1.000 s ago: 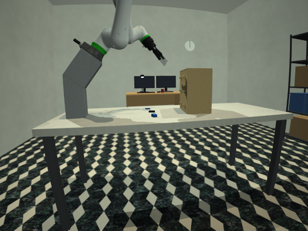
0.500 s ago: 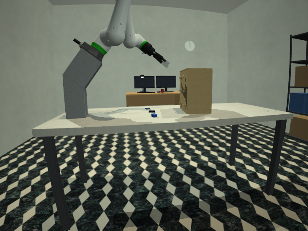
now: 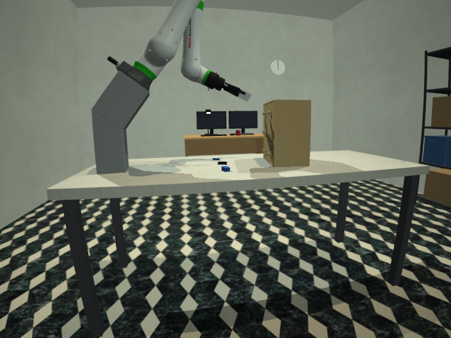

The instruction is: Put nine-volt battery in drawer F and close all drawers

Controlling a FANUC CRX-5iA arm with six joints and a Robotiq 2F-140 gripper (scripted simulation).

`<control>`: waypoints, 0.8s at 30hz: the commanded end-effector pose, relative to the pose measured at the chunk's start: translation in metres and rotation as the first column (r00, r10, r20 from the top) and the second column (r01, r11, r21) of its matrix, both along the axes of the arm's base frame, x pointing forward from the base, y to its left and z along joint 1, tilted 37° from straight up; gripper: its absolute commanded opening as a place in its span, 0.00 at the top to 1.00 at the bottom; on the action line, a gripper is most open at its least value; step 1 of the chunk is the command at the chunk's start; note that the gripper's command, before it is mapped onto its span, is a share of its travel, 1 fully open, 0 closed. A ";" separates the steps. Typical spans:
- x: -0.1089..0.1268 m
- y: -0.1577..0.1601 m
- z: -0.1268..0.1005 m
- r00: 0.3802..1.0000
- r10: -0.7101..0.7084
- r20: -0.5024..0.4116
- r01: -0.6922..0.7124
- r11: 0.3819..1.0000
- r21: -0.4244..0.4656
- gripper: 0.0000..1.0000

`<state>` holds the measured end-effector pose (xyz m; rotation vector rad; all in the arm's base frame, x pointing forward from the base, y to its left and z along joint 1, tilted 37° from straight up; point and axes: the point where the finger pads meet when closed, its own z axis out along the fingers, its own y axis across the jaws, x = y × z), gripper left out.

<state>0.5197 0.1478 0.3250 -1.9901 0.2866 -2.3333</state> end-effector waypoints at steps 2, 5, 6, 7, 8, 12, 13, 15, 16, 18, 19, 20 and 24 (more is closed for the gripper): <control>0.007 -0.004 0.001 0.996 0.007 0.084 -0.006 1.000 -0.008 0.00; 0.008 -0.004 0.000 0.995 0.004 0.098 -0.004 1.000 -0.009 0.00; 0.009 -0.004 0.000 0.995 0.004 0.102 -0.003 1.000 -0.009 0.00; 0.009 -0.004 0.000 0.994 0.003 0.105 -0.002 1.000 -0.009 0.00; 0.009 -0.004 0.000 0.994 0.003 0.107 -0.002 1.000 -0.009 0.00; 0.010 -0.003 0.000 0.993 0.002 0.114 -0.001 1.000 -0.009 0.00; 0.010 -0.003 0.000 0.993 0.002 0.115 -0.001 1.000 -0.010 0.00; 0.010 -0.003 0.000 0.993 0.002 0.116 -0.001 1.000 -0.010 0.00; 0.010 -0.003 0.000 0.993 0.002 0.116 -0.001 1.000 -0.010 0.00; 0.010 -0.003 0.000 0.993 0.002 0.116 -0.001 1.000 -0.010 0.00; 0.010 -0.003 0.000 0.993 0.002 0.116 -0.001 1.000 -0.010 0.00; 0.010 -0.003 0.000 0.993 0.002 0.116 -0.001 1.000 -0.010 0.00; 0.010 -0.003 0.000 0.993 0.002 0.116 -0.001 1.000 -0.010 0.00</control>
